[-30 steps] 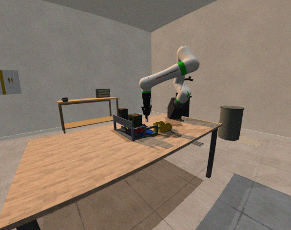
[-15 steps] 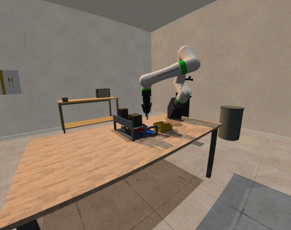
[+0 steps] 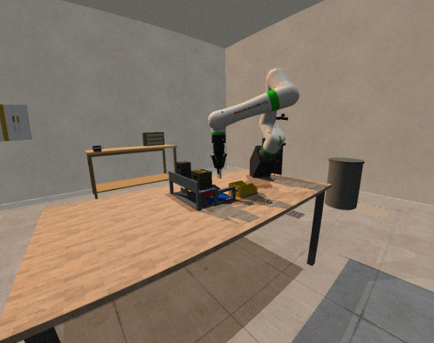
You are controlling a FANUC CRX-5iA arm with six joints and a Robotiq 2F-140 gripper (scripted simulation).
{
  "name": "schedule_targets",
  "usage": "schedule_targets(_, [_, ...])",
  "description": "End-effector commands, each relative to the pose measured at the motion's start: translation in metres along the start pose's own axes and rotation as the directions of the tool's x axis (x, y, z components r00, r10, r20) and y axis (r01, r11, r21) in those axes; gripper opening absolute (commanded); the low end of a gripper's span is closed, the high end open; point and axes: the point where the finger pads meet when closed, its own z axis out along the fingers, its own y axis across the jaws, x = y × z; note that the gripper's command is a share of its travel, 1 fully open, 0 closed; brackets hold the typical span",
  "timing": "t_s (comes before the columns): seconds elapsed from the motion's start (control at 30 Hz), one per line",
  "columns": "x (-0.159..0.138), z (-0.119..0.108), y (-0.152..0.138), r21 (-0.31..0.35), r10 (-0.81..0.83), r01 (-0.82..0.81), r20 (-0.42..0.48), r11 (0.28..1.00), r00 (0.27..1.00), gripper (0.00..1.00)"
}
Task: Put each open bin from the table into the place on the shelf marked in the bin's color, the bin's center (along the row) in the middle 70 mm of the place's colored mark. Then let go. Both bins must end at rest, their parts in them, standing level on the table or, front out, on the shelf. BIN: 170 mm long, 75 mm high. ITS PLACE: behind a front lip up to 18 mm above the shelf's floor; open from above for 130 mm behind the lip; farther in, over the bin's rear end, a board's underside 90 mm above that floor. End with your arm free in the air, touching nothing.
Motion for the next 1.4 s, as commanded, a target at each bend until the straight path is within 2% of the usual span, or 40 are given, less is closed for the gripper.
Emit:
schedule_targets(0.0, [0.017,-0.006,-0.005,0.001,-0.126,0.126,0.001,0.992,0.992,0.00])
schedule_targets(0.1, [0.034,-0.011,-0.010,0.002,-0.251,0.251,0.001,0.968,0.968,0.00])
schedule_targets(0.17, [0.034,-0.011,-0.010,0.002,-0.251,0.251,0.001,0.968,0.968,0.00])
schedule_targets(0.2, [0.048,-0.015,-0.016,0.003,-0.354,0.354,0.001,0.935,0.935,0.00])
schedule_targets(0.4, [0.074,-0.023,-0.027,0.004,-0.538,0.538,0.000,0.843,0.843,0.00])
schedule_targets(0.67, [0.109,-0.034,-0.047,0.004,-0.770,0.770,-0.001,0.638,0.638,0.00])
schedule_targets(0.73, [0.109,-0.034,-0.047,0.004,-0.770,0.770,-0.001,0.638,0.638,0.00])
schedule_targets(0.77, [0.120,-0.038,-0.056,0.003,-0.837,0.837,-0.001,0.548,0.548,0.00])
schedule_targets(0.87, [0.129,-0.040,-0.062,0.003,-0.879,0.879,-0.001,0.476,0.476,0.00])
schedule_targets(1.23, [0.166,-0.053,-0.097,-0.001,-0.998,0.998,0.001,0.068,0.068,0.00])
schedule_targets(1.3, [0.166,-0.053,-0.097,-0.001,-0.998,0.998,0.001,0.068,0.068,0.00])
schedule_targets(1.37, [0.170,-0.054,-0.101,-0.001,-1.000,1.000,0.002,0.024,0.024,0.00])
